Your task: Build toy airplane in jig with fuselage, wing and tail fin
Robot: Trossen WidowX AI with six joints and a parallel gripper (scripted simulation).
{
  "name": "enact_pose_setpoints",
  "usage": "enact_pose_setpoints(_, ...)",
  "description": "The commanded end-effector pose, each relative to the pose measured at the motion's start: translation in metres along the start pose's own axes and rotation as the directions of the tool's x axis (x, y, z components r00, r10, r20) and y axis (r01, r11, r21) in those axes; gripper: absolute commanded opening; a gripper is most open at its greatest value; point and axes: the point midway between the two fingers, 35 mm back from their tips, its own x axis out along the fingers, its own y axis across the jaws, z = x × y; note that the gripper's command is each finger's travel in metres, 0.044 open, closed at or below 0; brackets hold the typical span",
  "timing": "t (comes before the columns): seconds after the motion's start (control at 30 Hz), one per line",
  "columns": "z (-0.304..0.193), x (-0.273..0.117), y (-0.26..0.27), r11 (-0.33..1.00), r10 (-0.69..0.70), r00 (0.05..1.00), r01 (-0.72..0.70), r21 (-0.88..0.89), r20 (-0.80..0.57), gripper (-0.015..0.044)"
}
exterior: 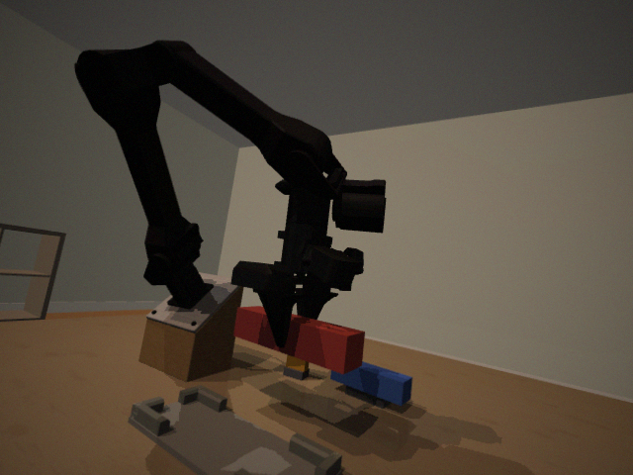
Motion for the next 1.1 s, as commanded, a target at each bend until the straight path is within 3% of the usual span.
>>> enact_pose_setpoints(0.0,-0.002,0.005,-0.012,1.000,-0.004,1.000,0.004,-0.006,0.002,0.0000)
enact_pose_setpoints(0.87,-0.019,0.032,-0.081,0.999,-0.041,0.999,0.041,0.004,0.001,0.0000)
enact_pose_setpoints(1.07,-0.019,0.032,-0.082,0.999,-0.041,0.999,0.041,0.004,0.001,0.0157)
